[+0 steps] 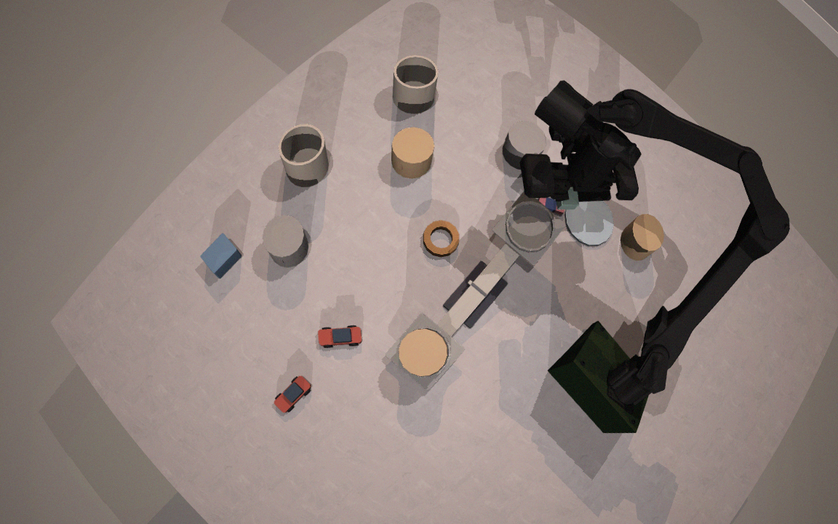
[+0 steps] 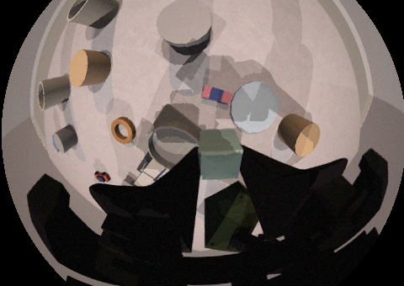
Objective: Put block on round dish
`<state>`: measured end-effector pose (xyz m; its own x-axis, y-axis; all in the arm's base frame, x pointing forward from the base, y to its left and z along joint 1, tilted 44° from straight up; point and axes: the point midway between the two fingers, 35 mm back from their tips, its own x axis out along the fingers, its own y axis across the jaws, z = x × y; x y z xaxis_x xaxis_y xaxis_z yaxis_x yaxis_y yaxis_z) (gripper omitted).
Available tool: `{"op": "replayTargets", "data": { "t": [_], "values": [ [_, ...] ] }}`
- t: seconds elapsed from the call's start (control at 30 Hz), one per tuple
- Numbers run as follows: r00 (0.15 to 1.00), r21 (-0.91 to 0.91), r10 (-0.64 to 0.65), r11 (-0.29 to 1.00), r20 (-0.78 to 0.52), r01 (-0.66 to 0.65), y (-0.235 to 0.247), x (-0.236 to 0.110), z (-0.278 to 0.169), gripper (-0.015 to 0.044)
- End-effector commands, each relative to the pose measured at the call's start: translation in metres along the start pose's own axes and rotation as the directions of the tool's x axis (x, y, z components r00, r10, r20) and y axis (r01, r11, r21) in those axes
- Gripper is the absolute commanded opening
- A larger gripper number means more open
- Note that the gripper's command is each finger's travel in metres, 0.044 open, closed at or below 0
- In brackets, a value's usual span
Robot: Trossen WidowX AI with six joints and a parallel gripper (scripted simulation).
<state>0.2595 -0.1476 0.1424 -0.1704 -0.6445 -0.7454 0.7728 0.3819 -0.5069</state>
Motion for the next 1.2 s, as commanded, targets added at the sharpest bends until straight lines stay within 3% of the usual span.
{"op": "replayTargets", "data": {
  "t": [0.0, 0.53, 1.17],
  "values": [
    [1.000, -0.008, -0.004, 1.000, 0.004, 0.004, -0.018, 0.012, 0.004, 0.0000],
    [0.999, -0.006, -0.039, 0.999, 0.030, 0.039, -0.089, 0.050, 0.010, 0.0000],
    [0.999, -0.006, -0.042, 0.999, 0.032, 0.042, -0.092, 0.092, 0.011, 0.0000]
  ]
}}
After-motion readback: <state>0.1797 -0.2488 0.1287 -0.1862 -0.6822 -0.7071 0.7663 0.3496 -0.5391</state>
